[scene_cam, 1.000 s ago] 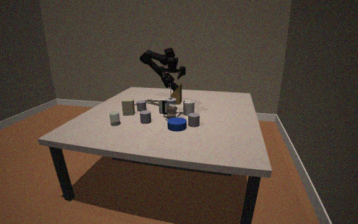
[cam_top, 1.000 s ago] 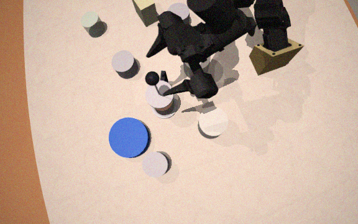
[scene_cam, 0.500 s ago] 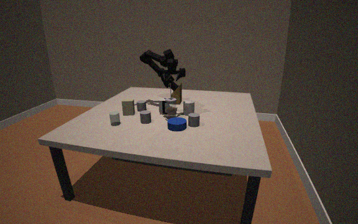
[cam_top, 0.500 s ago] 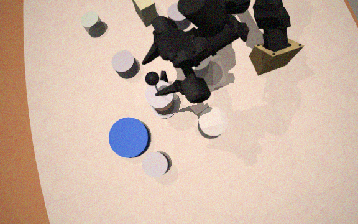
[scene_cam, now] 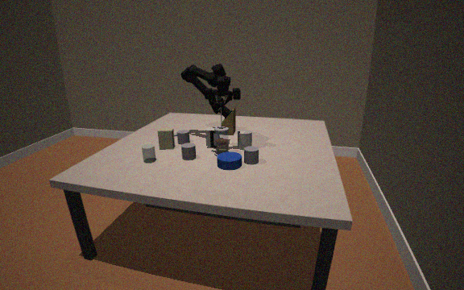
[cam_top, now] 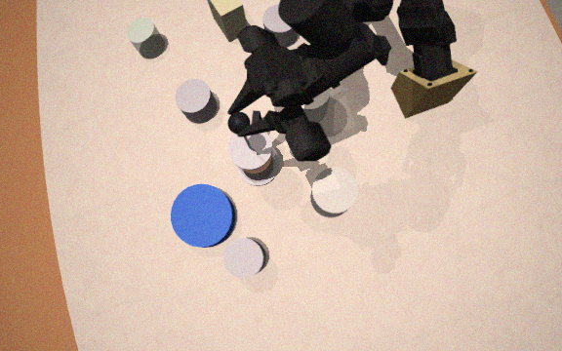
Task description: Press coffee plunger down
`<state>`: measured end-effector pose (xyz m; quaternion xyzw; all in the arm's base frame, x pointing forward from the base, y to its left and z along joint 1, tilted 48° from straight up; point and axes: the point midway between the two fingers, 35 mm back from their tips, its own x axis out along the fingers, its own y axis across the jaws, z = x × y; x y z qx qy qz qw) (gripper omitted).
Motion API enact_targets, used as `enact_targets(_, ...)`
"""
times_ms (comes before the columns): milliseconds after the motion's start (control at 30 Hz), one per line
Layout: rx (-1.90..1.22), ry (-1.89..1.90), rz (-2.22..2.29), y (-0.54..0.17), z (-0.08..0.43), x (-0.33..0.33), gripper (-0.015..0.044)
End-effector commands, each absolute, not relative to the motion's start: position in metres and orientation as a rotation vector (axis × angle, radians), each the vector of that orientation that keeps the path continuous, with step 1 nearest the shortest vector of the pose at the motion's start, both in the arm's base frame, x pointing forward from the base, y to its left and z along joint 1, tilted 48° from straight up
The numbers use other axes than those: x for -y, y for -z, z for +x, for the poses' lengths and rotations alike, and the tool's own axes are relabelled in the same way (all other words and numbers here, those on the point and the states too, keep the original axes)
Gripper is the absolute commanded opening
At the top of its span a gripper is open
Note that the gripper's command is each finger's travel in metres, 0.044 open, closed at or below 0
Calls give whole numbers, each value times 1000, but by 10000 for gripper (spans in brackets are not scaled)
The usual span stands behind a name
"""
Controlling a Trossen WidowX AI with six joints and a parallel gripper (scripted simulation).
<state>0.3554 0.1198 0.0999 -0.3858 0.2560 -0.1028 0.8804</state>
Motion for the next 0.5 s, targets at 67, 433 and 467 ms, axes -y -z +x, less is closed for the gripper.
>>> enact_targets(67,-533,212,-805,-99,356,-120,125)
enact_targets(433,-537,211,-803,-86,358,-109,125)
enact_targets(467,-537,211,-803,-85,359,-108,125)
